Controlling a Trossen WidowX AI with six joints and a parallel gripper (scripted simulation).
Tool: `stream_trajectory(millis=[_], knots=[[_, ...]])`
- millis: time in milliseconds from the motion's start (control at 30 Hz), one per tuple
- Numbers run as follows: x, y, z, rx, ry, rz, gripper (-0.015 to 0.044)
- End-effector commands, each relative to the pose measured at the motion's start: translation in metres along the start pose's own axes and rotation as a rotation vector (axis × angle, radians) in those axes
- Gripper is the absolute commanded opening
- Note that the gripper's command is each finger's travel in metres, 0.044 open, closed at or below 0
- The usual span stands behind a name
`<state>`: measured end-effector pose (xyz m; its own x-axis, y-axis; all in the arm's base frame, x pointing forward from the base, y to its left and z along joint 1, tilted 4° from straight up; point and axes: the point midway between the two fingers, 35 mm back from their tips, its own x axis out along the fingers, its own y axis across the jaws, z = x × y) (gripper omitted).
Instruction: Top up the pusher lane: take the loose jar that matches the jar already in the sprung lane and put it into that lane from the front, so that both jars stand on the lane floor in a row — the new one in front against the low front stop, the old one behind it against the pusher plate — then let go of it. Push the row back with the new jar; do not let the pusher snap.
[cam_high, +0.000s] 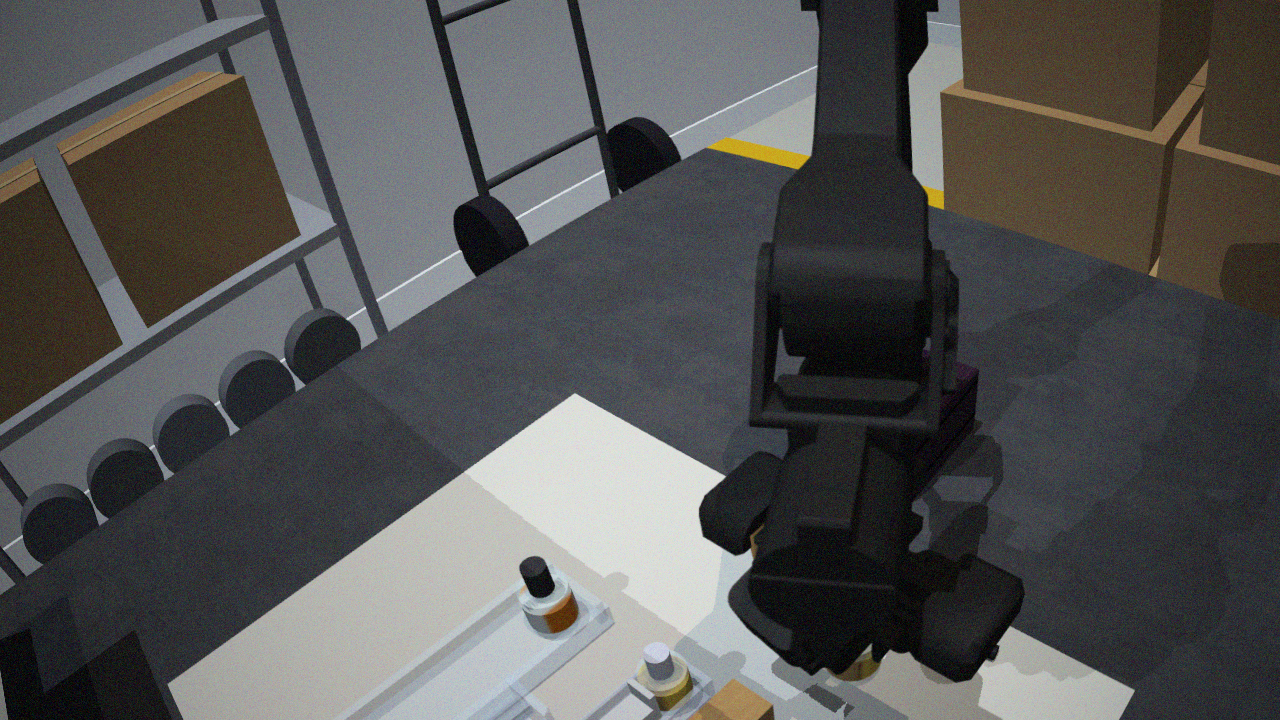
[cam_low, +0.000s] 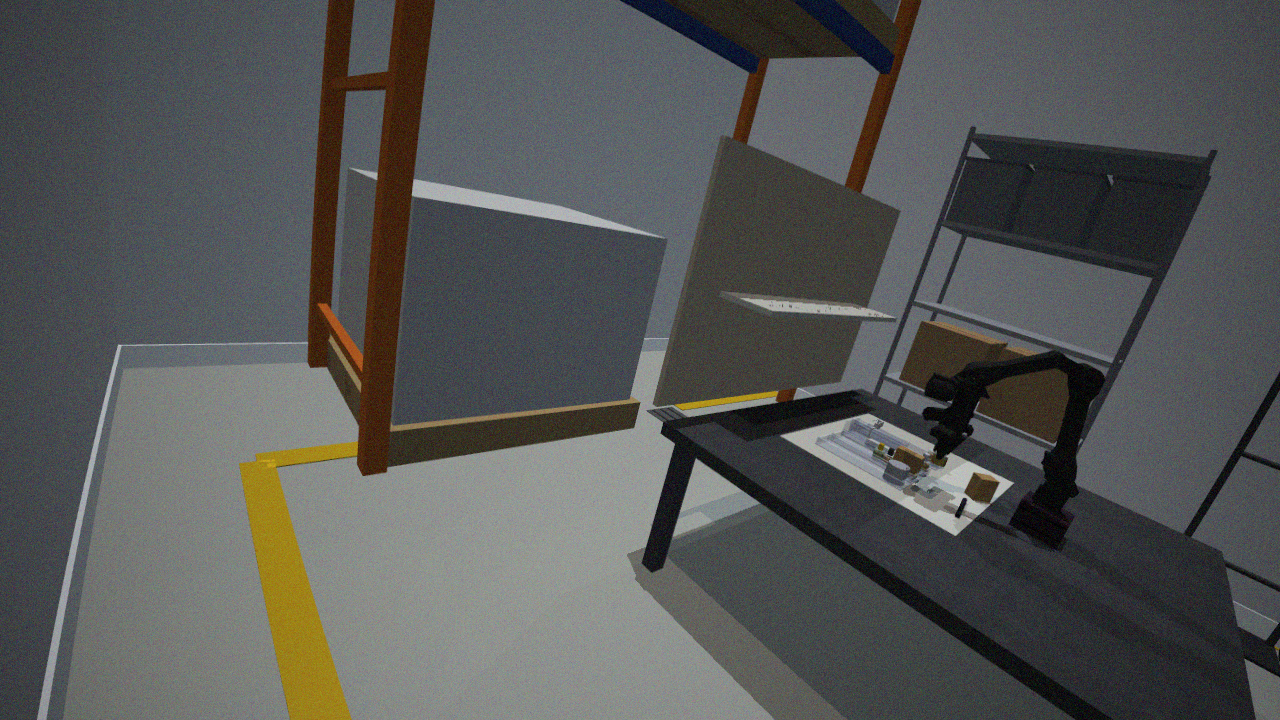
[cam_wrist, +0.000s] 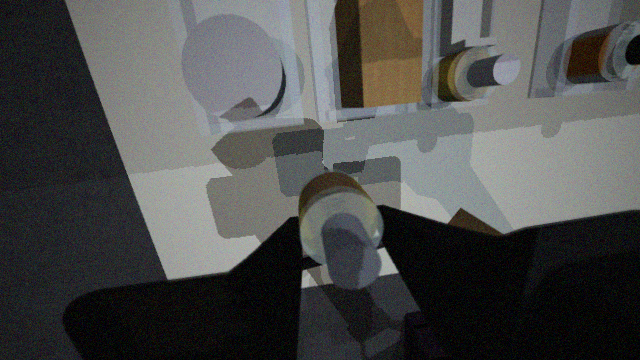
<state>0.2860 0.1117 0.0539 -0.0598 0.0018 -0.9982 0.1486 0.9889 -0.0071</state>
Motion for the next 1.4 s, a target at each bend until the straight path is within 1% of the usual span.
stream_trajectory(millis=[0, 167, 500, 867, 1067, 1267, 1367], knots=[[-0.019, -0.003, 0.000, -0.004, -0.006, -0.002, 0.0000], [-0.015, -0.010, 0.003, -0.004, -0.006, -0.003, 0.0000], [0.006, -0.062, 0.019, -0.004, -0.008, -0.007, 0.0000], [0.030, -0.118, 0.022, -0.004, -0.007, -0.011, 0.0000], [0.034, -0.122, 0.022, -0.004, -0.007, -0.012, 0.0000], [0.053, -0.122, 0.022, -0.004, -0.007, -0.012, 0.0000], [0.056, -0.122, 0.022, -0.004, -0.007, -0.012, 0.0000]])
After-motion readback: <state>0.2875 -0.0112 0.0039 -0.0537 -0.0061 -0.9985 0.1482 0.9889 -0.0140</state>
